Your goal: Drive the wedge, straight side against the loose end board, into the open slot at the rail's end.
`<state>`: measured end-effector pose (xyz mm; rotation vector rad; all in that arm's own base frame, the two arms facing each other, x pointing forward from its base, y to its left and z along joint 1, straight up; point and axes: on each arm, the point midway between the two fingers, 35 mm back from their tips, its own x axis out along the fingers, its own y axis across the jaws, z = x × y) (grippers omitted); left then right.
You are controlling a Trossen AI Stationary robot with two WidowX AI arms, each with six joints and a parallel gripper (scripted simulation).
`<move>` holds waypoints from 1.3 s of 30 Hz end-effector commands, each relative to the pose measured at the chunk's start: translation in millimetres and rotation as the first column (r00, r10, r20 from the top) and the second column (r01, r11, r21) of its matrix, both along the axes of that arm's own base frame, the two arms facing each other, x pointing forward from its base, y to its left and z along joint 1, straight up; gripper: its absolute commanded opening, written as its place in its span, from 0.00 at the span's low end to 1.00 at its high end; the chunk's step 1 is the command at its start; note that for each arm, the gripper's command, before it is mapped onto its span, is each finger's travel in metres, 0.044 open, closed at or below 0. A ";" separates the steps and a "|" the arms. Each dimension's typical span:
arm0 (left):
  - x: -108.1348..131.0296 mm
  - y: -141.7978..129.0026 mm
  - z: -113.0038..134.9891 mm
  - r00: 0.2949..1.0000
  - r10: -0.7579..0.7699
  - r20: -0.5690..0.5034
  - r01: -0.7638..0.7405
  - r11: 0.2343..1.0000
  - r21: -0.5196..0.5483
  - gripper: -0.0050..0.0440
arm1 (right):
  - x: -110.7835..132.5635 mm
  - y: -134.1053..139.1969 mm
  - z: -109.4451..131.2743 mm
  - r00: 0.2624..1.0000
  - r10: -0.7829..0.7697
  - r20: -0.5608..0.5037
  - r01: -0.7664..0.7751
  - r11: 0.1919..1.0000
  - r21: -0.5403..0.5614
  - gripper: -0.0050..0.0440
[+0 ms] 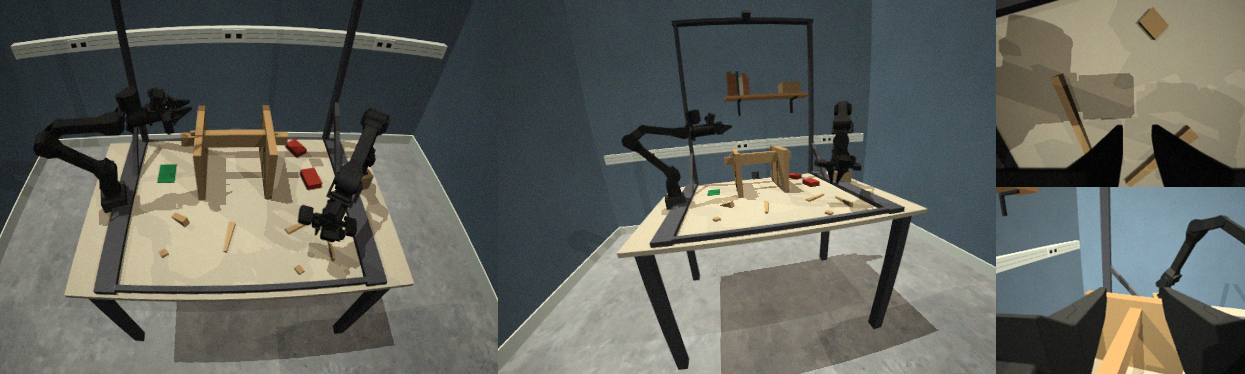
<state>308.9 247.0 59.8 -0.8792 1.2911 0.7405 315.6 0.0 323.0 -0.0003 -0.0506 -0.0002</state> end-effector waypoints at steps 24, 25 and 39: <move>-54.5 28.6 -47.8 0.943 0.192 -0.272 -0.258 0.938 -0.233 0.31 | -0.6 0.0 11.6 1.000 0.003 0.024 -0.003 1.000 0.004 0.48; -54.9 28.2 -48.2 0.943 0.191 -0.274 -0.258 0.937 -0.234 0.31 | -0.6 0.0 11.6 1.000 0.003 0.024 -0.003 1.000 0.004 0.48; -54.9 23.8 -54.9 0.943 0.193 -0.272 -0.260 0.936 -0.237 0.31 | -0.6 0.0 11.6 1.000 0.003 0.024 -0.003 1.000 0.004 0.48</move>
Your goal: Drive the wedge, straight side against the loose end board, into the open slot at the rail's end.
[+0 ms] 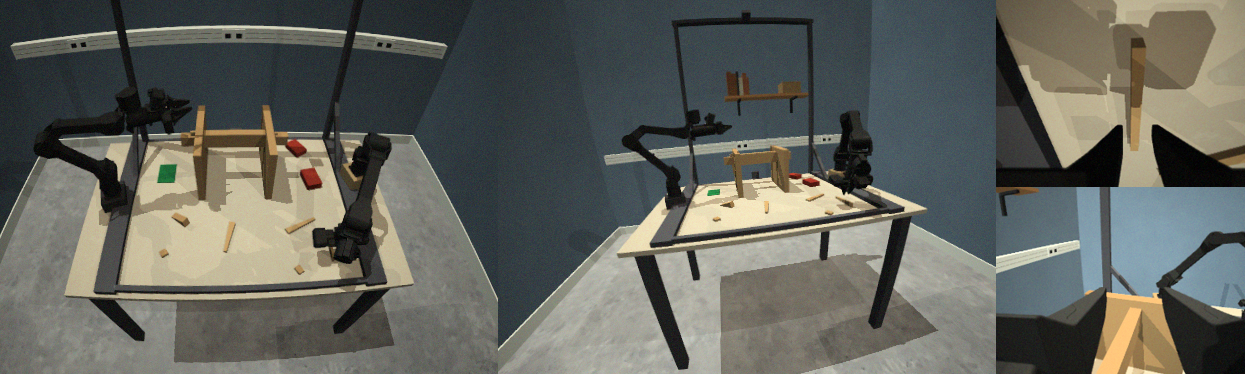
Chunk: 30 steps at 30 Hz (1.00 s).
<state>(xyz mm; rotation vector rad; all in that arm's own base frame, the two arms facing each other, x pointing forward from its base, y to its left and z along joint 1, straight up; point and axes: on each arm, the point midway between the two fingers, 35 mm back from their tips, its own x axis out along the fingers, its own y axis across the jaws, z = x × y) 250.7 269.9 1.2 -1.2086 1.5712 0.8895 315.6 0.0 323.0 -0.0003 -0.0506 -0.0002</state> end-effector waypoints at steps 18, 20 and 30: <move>2.0 -5.1 -19.3 1.000 0.001 0.016 -0.001 1.000 0.016 0.31 | -0.6 0.0 11.6 1.000 0.003 0.024 -0.003 1.000 0.004 0.48; 0.8 -8.6 -26.5 1.000 0.002 0.014 -0.002 1.000 0.012 0.31 | -0.6 0.0 11.6 1.000 0.003 0.024 -0.003 1.000 0.004 0.48; 0.4 -11.5 -39.8 1.000 0.001 0.015 -0.002 1.000 0.014 0.31 | -0.6 0.0 11.6 1.000 0.003 0.024 -0.003 1.000 0.004 0.48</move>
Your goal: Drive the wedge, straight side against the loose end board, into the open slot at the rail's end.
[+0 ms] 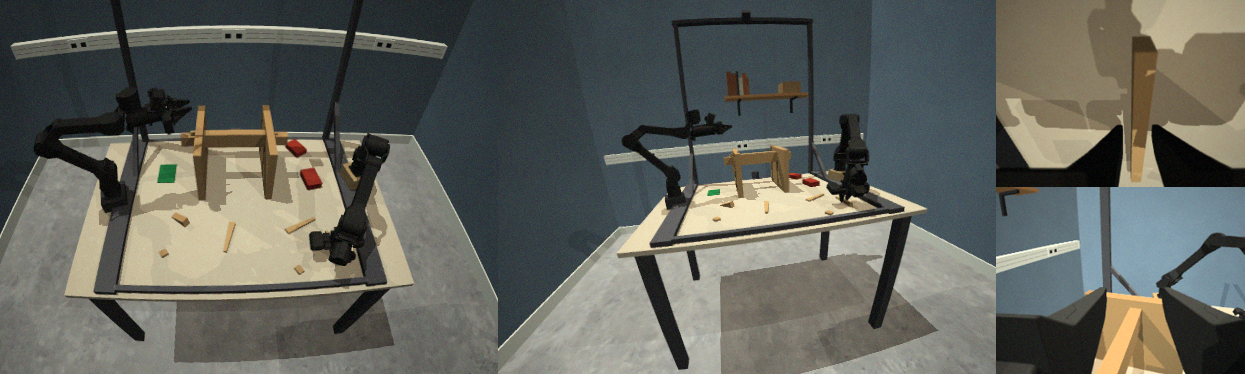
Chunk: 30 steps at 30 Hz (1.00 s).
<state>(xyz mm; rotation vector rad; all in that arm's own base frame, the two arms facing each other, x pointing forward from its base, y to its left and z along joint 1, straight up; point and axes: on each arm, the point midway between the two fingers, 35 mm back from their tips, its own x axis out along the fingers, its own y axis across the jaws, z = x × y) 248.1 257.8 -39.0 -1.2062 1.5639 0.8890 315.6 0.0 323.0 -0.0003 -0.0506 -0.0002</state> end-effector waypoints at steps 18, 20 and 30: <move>6.3 7.3 15.6 0.999 0.002 0.032 -0.003 0.999 0.035 0.12 | -0.6 0.0 11.6 1.000 0.003 0.024 -0.003 1.000 0.004 0.48; 6.2 7.1 19.0 0.999 0.002 0.032 -0.003 0.999 0.035 0.12 | -0.6 0.0 11.6 1.000 0.003 0.024 -0.003 1.000 0.004 0.48; 6.0 6.7 30.8 0.999 0.003 0.033 -0.004 0.999 0.035 0.12 | -0.6 0.0 11.6 1.000 0.003 0.024 -0.003 1.000 0.004 0.48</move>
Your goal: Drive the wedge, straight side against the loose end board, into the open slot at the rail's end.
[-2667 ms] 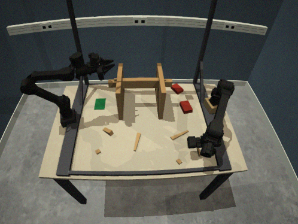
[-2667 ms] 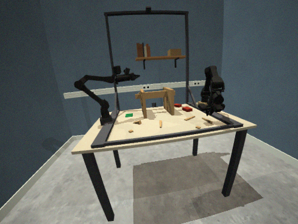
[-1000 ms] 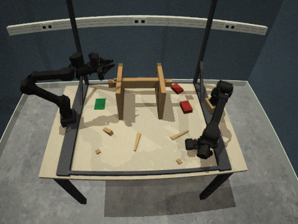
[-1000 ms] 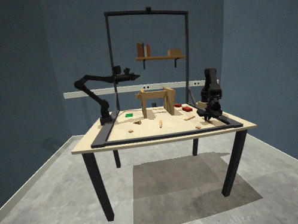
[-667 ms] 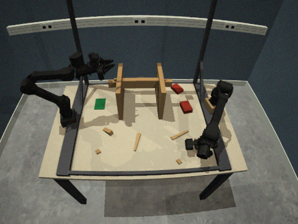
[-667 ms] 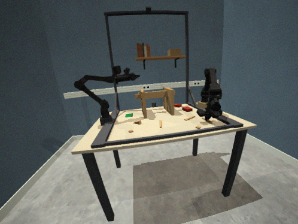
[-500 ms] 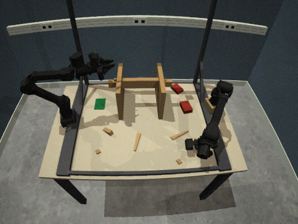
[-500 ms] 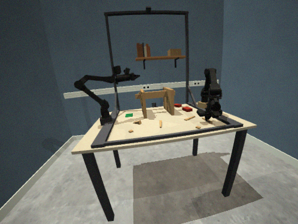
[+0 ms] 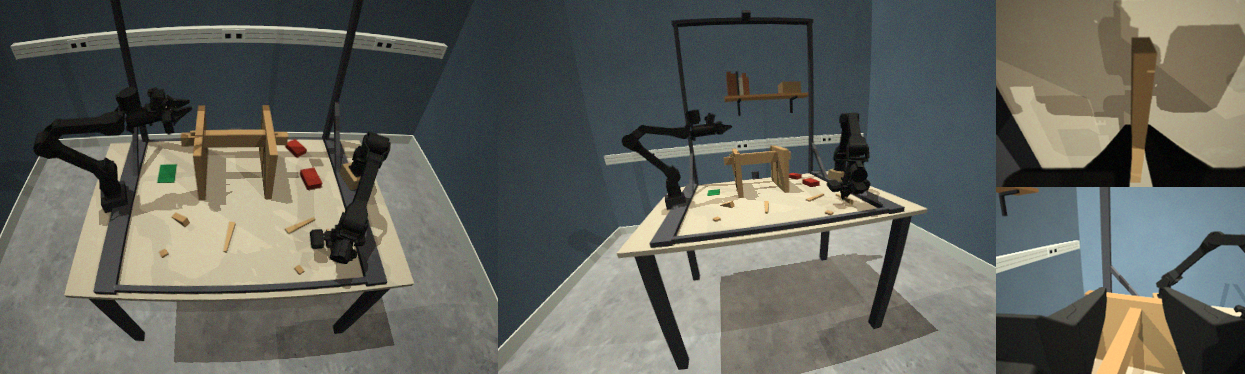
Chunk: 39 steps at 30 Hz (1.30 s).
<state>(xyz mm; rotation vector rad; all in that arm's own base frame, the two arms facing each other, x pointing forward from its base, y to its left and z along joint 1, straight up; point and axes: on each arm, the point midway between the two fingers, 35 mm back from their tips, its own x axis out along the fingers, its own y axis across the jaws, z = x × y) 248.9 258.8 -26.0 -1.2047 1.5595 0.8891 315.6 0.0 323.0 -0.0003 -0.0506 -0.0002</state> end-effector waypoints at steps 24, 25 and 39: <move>4.2 4.2 49.2 1.000 0.005 0.029 -0.006 1.000 0.030 0.12 | -0.6 0.0 11.6 1.000 0.003 0.024 -0.003 1.000 0.004 0.48; 4.2 4.2 49.2 1.000 0.005 0.029 -0.006 1.000 0.030 0.12 | -0.6 0.0 11.6 1.000 0.003 0.024 -0.003 1.000 0.004 0.48; 12.8 0.3 52.3 1.000 0.013 0.021 -0.013 1.000 0.022 0.12 | -0.6 0.0 11.6 1.000 0.003 0.024 -0.003 1.000 0.004 0.48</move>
